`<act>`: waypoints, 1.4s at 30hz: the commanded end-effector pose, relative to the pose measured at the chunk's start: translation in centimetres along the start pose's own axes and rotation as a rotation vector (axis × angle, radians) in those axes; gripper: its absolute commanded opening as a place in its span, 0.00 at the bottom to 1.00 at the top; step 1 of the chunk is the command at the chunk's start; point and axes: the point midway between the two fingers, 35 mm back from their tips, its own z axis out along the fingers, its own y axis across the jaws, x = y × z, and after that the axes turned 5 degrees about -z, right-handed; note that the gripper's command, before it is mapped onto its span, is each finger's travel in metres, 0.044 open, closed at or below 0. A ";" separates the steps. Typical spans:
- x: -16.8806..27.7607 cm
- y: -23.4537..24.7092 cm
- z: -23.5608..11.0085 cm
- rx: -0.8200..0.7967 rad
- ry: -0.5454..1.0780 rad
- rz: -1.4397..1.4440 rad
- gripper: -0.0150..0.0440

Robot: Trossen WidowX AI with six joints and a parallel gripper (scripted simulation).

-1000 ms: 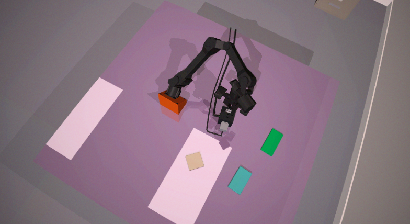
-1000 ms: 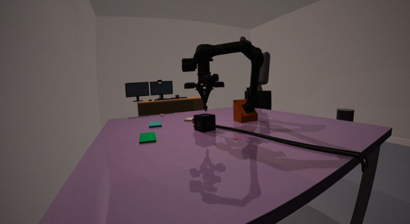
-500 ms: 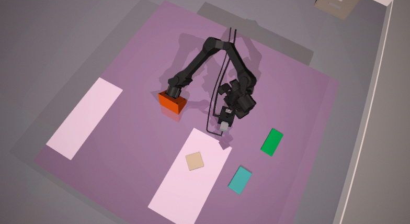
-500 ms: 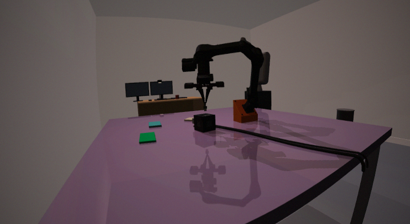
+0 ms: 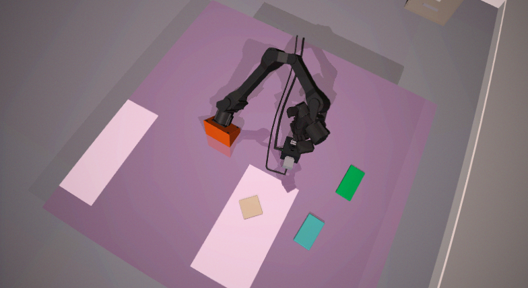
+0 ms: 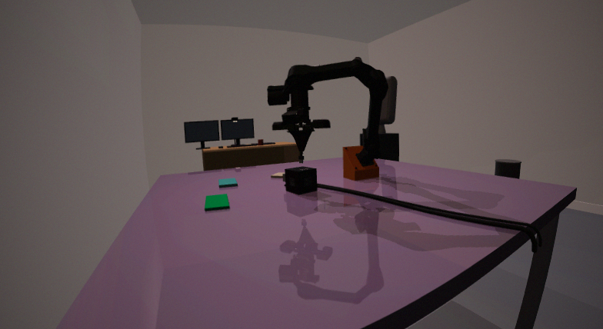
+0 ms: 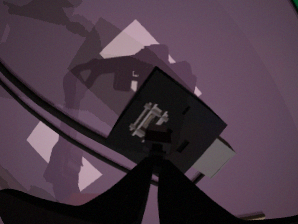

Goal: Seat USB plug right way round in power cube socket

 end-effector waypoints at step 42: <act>0.0 0.0 0.0 0.002 0.000 1.158 0.25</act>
